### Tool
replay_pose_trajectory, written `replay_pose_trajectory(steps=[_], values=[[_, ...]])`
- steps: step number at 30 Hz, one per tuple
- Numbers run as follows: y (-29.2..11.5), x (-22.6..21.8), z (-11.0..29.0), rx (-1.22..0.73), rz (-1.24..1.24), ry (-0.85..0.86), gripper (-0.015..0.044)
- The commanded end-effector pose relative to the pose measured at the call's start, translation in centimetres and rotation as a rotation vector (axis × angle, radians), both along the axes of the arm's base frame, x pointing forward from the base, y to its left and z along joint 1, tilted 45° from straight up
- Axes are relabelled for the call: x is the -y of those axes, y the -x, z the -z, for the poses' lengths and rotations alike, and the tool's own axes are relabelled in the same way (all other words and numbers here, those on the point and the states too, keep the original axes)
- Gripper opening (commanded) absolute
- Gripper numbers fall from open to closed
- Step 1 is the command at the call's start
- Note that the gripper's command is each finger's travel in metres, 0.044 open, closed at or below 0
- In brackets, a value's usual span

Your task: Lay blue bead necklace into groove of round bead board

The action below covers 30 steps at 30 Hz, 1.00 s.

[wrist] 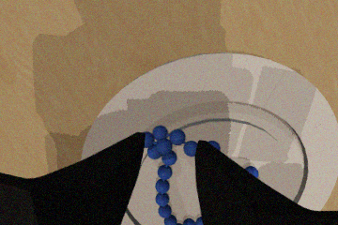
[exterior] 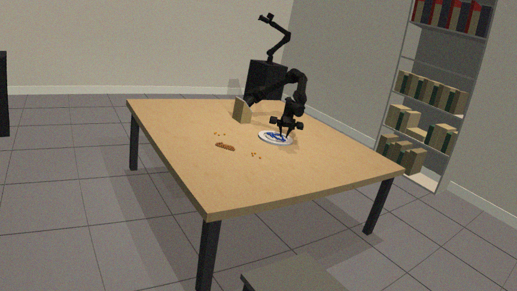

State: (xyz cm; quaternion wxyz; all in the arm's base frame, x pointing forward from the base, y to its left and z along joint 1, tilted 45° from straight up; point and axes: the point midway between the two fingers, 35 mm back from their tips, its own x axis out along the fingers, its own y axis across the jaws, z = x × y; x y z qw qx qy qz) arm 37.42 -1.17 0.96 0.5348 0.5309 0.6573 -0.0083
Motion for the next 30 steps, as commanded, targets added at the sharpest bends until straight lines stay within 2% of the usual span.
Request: replay_pose_trajectory(steps=[1,14,30], values=[[1.37,0.79,-0.57,0.550,-0.574,0.114,0.0120],[2.09,1.12,-0.92,0.972,-1.012,0.195,0.0120],[2.09,1.13,-0.92,0.974,-1.014,0.196,0.0120]])
